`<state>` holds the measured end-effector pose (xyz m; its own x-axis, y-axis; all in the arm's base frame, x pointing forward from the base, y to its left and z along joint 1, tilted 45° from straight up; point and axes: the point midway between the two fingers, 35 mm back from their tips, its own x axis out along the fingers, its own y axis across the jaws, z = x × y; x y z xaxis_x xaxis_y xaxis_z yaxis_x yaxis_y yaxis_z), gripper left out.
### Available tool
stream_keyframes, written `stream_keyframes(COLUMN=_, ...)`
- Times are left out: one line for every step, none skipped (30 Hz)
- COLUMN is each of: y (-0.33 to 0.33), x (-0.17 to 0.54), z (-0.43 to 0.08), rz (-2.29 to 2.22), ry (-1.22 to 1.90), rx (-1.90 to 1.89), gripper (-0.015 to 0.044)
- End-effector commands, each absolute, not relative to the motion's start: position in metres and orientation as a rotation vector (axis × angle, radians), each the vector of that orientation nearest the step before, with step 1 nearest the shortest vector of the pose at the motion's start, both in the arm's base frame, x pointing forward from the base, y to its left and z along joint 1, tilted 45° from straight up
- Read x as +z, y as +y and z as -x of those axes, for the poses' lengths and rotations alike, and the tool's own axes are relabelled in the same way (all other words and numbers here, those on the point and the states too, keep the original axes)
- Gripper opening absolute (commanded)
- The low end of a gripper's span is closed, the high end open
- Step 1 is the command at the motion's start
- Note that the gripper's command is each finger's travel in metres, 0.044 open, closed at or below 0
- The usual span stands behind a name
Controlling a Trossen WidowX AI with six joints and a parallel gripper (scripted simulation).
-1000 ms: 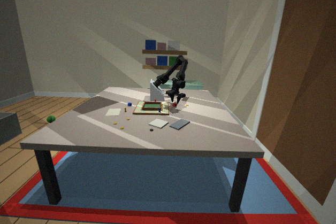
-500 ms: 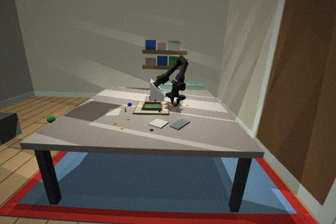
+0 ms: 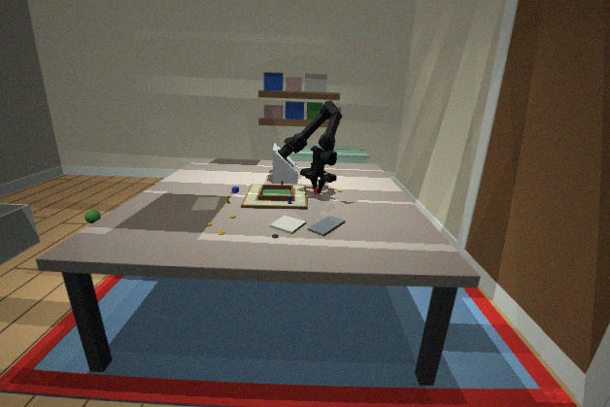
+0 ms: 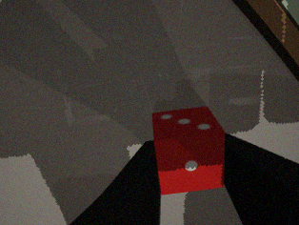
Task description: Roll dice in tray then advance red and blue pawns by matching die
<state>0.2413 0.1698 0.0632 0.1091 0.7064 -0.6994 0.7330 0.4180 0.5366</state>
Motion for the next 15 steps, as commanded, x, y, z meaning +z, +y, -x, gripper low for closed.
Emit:
stream_keyframes(y=0.164, x=0.071, z=-0.247, rz=-1.268, ry=1.582, rx=-0.002, gripper=0.0000)
stream_keyframes(y=0.161, x=0.073, z=-0.247, rz=-1.268, ry=1.583, rx=-0.006, gripper=0.0000)
stream_keyframes(y=0.159, x=0.076, z=-0.248, rz=-1.268, ry=1.583, rx=-0.009, gripper=0.0000)
stream_keyframes(y=0.156, x=0.078, z=-0.248, rz=-1.269, ry=1.584, rx=-0.012, gripper=0.0000)
stream_keyframes(y=0.153, x=0.081, z=-0.248, rz=-1.269, ry=1.585, rx=-0.015, gripper=0.0000)
stream_keyframes(y=0.150, x=0.084, z=-0.248, rz=-1.269, ry=1.586, rx=-0.019, gripper=0.0000)
stream_keyframes(y=0.147, x=0.088, z=-0.249, rz=-1.270, ry=1.587, rx=-0.023, gripper=0.0000)
stream_keyframes(y=0.143, x=0.091, z=-0.249, rz=-1.271, ry=1.589, rx=-0.027, gripper=0.0000)
stream_keyframes(y=0.139, x=0.095, z=-0.249, rz=-1.272, ry=1.590, rx=-0.031, gripper=0.0000)
stream_keyframes(y=0.136, x=0.099, z=-0.248, rz=-1.274, ry=1.592, rx=-0.034, gripper=0.0000)
stream_keyframes(y=0.132, x=0.103, z=-0.248, rz=-1.275, ry=1.593, rx=-0.038, gripper=0.0000)
stream_keyframes(y=0.128, x=0.107, z=-0.247, rz=-1.277, ry=1.594, rx=-0.041, gripper=0.0000)
stream_keyframes(y=0.125, x=0.111, z=-0.247, rz=-1.279, ry=1.596, rx=-0.044, gripper=0.0000)
stream_keyframes(y=0.121, x=0.115, z=-0.246, rz=-1.282, ry=1.597, rx=-0.047, gripper=0.0000)
stream_keyframes(y=0.118, x=0.119, z=-0.245, rz=-1.284, ry=1.599, rx=-0.050, gripper=0.0000)
